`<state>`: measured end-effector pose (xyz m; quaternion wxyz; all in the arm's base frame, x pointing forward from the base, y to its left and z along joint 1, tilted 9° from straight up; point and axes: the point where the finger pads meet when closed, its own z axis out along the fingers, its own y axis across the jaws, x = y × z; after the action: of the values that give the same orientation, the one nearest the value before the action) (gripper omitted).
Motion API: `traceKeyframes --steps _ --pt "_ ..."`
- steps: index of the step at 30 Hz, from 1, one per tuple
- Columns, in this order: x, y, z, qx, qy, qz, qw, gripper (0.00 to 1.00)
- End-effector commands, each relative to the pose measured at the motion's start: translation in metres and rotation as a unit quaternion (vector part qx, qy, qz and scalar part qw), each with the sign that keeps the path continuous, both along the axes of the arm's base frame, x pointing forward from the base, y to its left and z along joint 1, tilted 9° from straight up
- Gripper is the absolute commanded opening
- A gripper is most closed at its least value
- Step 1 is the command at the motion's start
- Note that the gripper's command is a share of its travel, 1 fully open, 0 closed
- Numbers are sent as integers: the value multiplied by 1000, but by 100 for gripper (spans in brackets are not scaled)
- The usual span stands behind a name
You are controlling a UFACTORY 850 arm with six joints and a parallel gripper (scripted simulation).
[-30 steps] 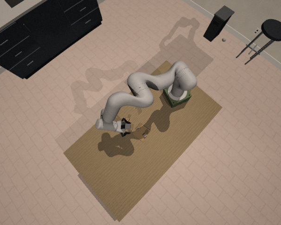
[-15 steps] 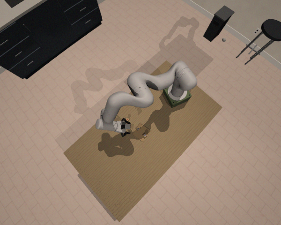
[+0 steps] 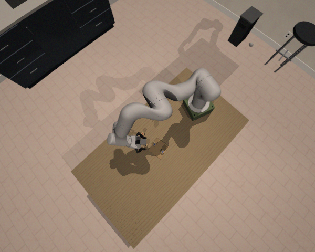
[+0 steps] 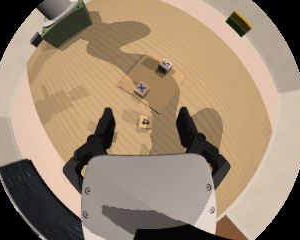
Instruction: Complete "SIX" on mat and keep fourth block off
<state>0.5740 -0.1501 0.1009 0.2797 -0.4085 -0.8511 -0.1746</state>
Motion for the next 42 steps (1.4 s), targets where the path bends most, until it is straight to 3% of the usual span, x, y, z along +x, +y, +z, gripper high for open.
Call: traceKeyframes --steps 1,10,14,19,42 --pt "1 0 1 0 -1 0 1000 100" --pt "0 -1 1 0 -1 0 1000 100" --pt "-35 -55 -1 -1 -1 0 1000 100" --pt "-63 -89 -2 0 -1 0 1000 100" --pt "-64 -90 -2 0 -1 0 1000 100"
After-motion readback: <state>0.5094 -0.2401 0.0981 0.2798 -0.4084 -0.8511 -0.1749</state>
